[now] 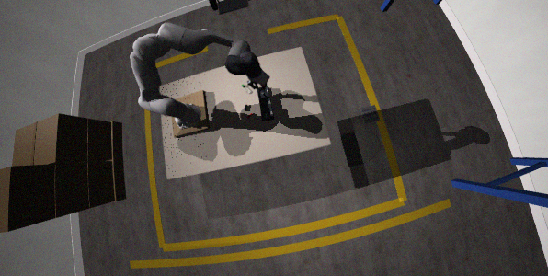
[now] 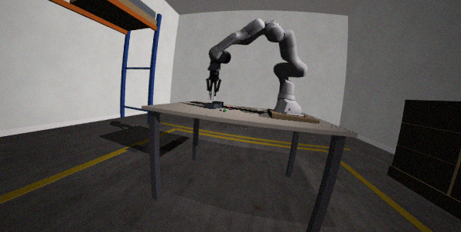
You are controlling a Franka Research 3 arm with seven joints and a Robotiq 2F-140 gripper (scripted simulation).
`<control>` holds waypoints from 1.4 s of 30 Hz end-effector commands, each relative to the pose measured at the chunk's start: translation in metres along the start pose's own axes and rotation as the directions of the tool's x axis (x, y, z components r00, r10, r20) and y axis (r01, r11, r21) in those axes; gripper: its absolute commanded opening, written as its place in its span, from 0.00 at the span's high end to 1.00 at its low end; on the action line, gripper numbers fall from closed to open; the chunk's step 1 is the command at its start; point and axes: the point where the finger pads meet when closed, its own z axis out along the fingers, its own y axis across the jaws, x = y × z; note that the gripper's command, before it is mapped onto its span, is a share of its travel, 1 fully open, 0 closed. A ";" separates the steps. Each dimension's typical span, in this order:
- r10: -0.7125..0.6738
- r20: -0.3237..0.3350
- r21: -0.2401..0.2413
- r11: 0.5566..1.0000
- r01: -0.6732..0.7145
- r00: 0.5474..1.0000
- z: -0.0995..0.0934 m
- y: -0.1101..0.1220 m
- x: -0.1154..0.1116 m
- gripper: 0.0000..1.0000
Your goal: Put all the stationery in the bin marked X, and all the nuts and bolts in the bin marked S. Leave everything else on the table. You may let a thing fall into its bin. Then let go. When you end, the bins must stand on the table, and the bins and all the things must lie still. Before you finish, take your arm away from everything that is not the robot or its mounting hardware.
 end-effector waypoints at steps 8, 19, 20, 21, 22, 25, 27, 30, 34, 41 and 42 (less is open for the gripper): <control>0.003 -0.002 -0.001 1.000 -0.003 1.000 -0.001 0.000 0.001 0.81; 0.003 -0.002 -0.001 1.000 -0.003 1.000 -0.001 0.000 0.001 0.81; 0.003 -0.002 -0.001 1.000 -0.003 1.000 -0.001 0.000 0.001 0.81; 0.003 -0.002 -0.001 1.000 -0.003 1.000 -0.001 0.002 0.001 0.81; 0.003 -0.002 -0.001 1.000 -0.003 1.000 -0.001 0.002 0.001 0.81; 0.003 -0.002 -0.001 1.000 -0.003 1.000 -0.005 0.002 0.001 0.00; 0.003 -0.002 -0.001 1.000 -0.003 1.000 -0.013 0.002 0.001 0.00; 0.003 -0.002 -0.001 1.000 -0.003 1.000 -0.025 0.002 0.001 0.00; 0.003 -0.002 -0.001 1.000 -0.003 1.000 -0.033 0.002 0.001 0.00; 0.003 -0.002 -0.001 1.000 -0.003 1.000 -0.061 0.002 0.001 0.00; 0.003 -0.002 -0.001 1.000 -0.003 1.000 -0.065 0.002 0.001 0.00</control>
